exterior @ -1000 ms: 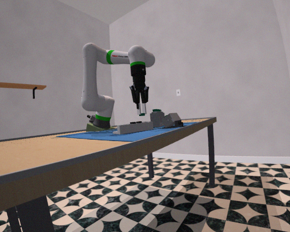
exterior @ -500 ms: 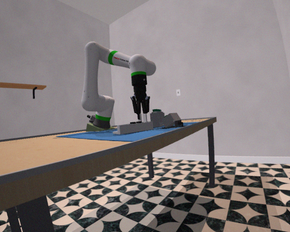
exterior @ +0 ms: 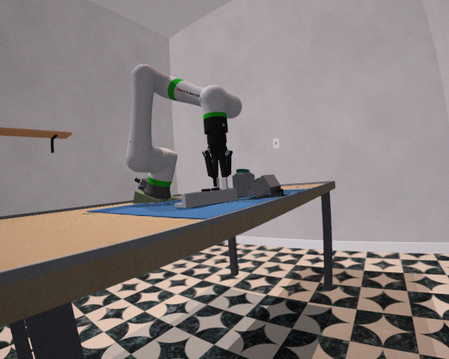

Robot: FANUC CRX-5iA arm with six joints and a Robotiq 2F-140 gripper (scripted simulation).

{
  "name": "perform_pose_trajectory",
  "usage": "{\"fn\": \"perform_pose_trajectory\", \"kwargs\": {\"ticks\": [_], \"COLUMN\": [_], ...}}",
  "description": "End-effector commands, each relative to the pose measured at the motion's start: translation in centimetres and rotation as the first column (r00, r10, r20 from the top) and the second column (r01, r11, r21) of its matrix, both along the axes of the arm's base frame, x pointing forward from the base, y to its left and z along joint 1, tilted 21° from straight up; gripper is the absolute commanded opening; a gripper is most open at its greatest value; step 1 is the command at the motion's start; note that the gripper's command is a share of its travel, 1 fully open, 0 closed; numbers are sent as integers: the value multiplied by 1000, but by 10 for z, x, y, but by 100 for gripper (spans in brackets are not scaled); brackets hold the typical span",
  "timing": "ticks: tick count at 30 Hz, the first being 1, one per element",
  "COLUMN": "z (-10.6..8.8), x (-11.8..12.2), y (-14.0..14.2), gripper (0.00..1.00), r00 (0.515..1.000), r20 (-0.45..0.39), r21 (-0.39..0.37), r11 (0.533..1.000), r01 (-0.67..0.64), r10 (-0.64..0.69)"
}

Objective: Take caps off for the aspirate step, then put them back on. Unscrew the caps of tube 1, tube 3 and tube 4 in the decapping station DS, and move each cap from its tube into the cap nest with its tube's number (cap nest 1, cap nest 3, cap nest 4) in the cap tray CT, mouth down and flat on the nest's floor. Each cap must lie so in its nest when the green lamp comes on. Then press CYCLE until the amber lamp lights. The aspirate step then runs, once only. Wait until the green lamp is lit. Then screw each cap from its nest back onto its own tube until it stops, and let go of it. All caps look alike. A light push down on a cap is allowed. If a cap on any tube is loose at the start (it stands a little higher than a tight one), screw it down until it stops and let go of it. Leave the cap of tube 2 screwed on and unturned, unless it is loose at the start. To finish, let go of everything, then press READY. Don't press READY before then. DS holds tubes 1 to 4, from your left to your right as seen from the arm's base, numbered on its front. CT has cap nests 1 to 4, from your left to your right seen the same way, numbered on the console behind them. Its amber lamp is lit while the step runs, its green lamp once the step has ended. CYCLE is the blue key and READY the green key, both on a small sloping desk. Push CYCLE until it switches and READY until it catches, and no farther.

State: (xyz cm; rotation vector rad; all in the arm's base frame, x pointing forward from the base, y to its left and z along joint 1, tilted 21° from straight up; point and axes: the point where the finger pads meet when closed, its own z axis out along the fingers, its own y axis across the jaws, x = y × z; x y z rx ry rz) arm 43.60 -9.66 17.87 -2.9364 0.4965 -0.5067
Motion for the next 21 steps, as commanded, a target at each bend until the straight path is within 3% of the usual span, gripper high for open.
{"fn": "perform_pose_trajectory", "kwargs": {"ticks": [1, 21], "z": [-1, -8], "x": [1, 3], "y": [0, 1], "gripper": [0, 0], "r00": [1000, 1000], "r20": [0, 0], "r21": [0, 0], "r11": [1000, 1000], "r01": [0, 0], "r10": [0, 0]}}
